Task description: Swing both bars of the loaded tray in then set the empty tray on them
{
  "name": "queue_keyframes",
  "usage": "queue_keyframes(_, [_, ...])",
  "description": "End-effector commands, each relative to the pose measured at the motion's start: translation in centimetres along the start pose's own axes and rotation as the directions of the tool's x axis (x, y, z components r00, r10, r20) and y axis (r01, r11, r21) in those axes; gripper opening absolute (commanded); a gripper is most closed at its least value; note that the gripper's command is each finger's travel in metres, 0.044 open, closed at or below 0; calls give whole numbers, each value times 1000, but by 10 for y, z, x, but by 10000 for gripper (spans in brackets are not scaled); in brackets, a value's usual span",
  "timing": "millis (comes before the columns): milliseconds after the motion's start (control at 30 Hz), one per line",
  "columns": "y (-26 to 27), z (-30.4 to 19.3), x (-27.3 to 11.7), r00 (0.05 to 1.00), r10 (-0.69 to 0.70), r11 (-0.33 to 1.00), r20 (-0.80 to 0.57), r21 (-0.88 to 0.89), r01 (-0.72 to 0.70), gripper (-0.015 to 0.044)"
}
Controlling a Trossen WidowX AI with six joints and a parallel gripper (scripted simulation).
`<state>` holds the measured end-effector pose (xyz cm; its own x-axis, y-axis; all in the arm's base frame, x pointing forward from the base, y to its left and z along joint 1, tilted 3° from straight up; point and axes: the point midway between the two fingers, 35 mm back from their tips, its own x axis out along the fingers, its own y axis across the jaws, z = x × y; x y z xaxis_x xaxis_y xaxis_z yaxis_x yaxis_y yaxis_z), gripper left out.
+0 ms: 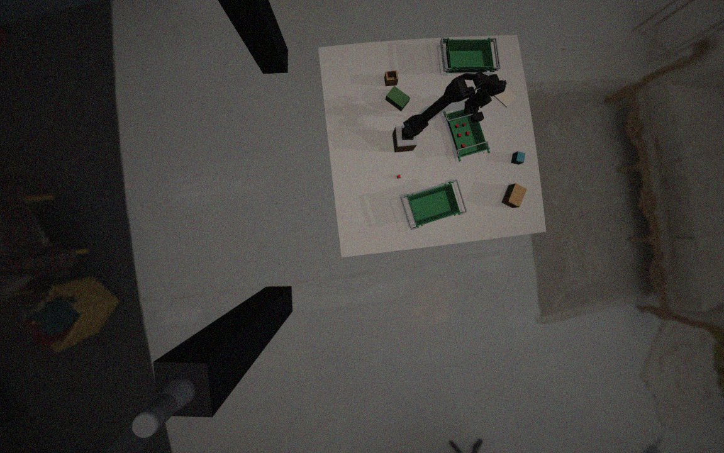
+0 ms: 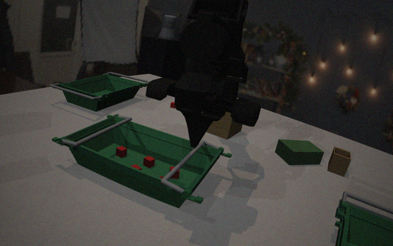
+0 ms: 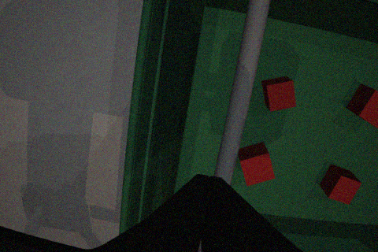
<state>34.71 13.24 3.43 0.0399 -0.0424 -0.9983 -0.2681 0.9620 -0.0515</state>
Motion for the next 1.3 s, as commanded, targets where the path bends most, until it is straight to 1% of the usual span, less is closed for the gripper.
queue_keyframes(0, [0,0,0,1000,0,1000,0,0,0,0])
queue_keyframes(200, [0,0,0,1000,0,1000,0,0,0,0])
queue_keyframes(400, [0,0,0,1000,0,1000,0,0,0,157])
queue_keyframes(500, [0,3,-13,1000,0,1000,0,0,0,236])
queue_keyframes(600, [1,9,-44,1000,0,1000,1,0,0,315])
queue_keyframes(767, [1,7,-116,1000,1,1000,1,0,-1,440])
queue_keyframes(833, [0,2,-142,1000,1,1000,0,0,-1,440])
queue_keyframes(867, [-1,0,-149,1000,1,1000,0,0,-1,440])
queue_keyframes(900, [-1,6,-122,1000,0,1000,-5,2,0,440])
queue_keyframes(967, [-13,6,-120,1000,0,998,-5,59,0,440])
queue_keyframes(1033, [-37,5,-116,1000,1,985,-6,173,0,440])
queue_keyframes(1100, [-71,0,-110,1000,2,943,-7,331,0,440])
queue_keyframes(1200, [-114,-11,-102,1000,3,851,-7,525,1,440])
queue_keyframes(1267, [-143,-19,-96,1000,1,749,-5,663,3,440])
